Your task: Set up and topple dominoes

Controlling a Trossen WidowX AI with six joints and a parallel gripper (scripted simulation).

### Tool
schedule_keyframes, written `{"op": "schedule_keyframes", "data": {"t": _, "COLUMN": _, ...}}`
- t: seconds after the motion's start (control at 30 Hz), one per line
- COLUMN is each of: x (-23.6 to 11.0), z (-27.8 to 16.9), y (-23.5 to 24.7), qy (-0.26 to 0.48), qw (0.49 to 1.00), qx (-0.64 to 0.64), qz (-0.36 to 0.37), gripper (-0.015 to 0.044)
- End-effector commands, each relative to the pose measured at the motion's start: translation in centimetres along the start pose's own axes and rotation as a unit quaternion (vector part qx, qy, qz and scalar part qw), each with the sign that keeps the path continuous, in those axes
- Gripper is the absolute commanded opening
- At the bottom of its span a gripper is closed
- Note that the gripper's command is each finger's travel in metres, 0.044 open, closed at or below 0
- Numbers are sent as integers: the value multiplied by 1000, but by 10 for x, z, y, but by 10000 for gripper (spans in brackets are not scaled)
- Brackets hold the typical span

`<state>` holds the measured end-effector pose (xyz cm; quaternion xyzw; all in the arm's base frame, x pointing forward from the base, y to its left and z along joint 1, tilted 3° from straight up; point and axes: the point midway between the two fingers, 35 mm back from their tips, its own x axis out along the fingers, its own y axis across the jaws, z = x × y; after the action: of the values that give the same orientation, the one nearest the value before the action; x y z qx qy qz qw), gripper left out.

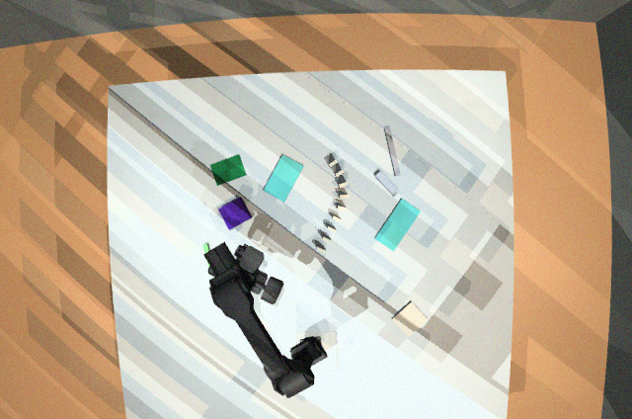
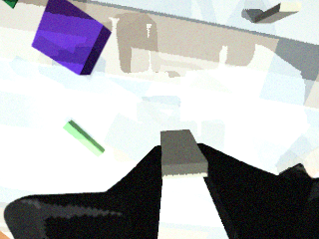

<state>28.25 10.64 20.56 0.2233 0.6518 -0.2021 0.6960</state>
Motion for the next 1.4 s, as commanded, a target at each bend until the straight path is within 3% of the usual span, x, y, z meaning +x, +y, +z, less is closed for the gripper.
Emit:
{"op": "schedule_keyframes", "data": {"t": 0.0, "x": -5, "z": 13, "y": -14, "qy": -1, "qw": 1000, "qx": 2, "qz": 0, "gripper": 107}}
{"op": "schedule_keyframes", "data": {"t": 0.4, "x": -7, "z": 82, "y": -147, "qy": -6, "qw": 1000, "qx": 12, "qz": -7, "gripper": 107}}
{"op": "schedule_keyframes", "data": {"t": 0.63, "x": -1, "z": 84, "y": -148, "qy": -6, "qw": 1000, "qx": 12, "qz": -7, "gripper": 107}}
{"op": "schedule_keyframes", "data": {"t": 1.37, "x": 88, "z": 91, "y": -148, "qy": -6, "qw": 1000, "qx": 12, "qz": -7, "gripper": 107}}
